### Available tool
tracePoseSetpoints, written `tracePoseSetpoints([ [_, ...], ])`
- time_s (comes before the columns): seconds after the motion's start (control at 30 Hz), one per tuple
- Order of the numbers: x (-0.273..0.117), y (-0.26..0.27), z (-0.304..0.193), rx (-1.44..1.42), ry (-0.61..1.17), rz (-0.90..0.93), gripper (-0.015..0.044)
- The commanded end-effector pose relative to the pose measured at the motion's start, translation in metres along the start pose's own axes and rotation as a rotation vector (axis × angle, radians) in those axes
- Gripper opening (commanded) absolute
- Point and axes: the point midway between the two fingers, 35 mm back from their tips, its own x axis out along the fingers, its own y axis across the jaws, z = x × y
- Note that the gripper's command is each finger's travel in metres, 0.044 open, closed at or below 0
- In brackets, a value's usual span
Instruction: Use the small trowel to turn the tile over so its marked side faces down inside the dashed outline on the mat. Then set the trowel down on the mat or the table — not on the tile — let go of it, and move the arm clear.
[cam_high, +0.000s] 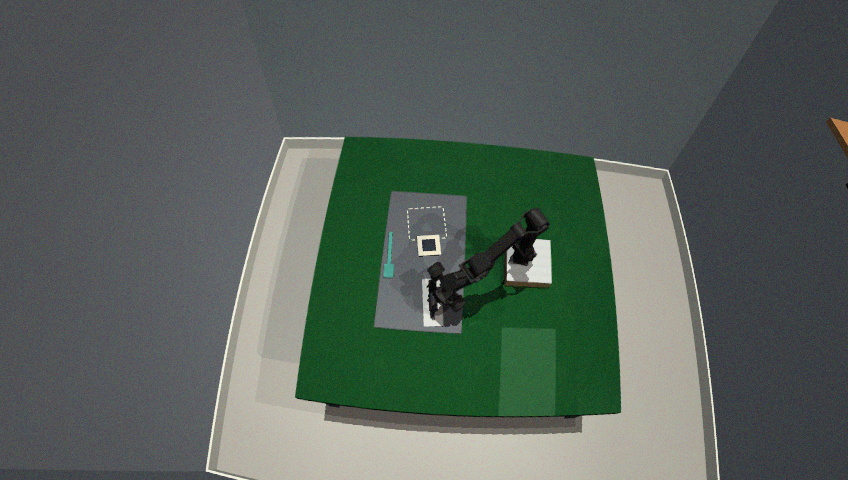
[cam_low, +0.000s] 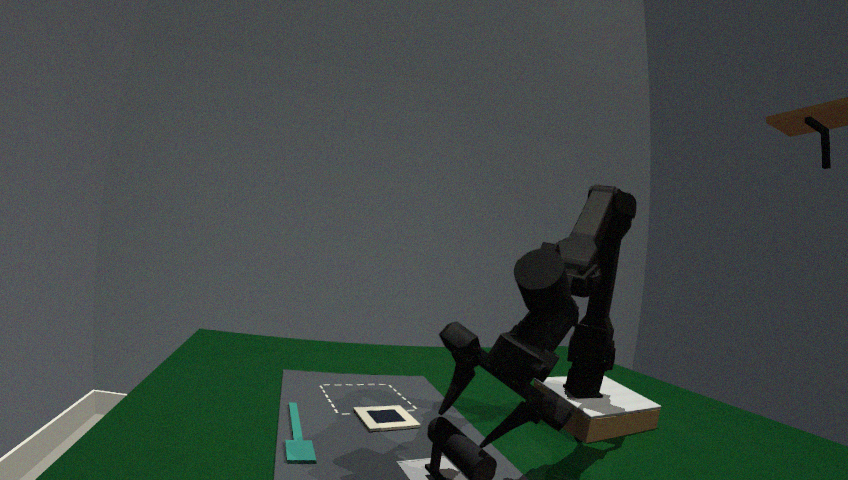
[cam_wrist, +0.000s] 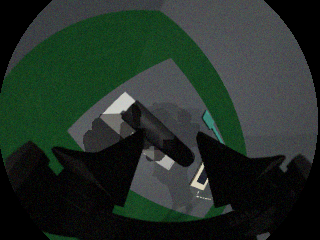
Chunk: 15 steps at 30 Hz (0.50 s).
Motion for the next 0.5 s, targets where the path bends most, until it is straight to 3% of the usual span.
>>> tracePoseSetpoints([
  [0.0,-0.001,0.001,-0.006,-0.113,-0.013,-0.022,0.03],
  [0.47,-0.005,0.004,-0.028,-0.568,-0.052,-0.124,0.03],
])
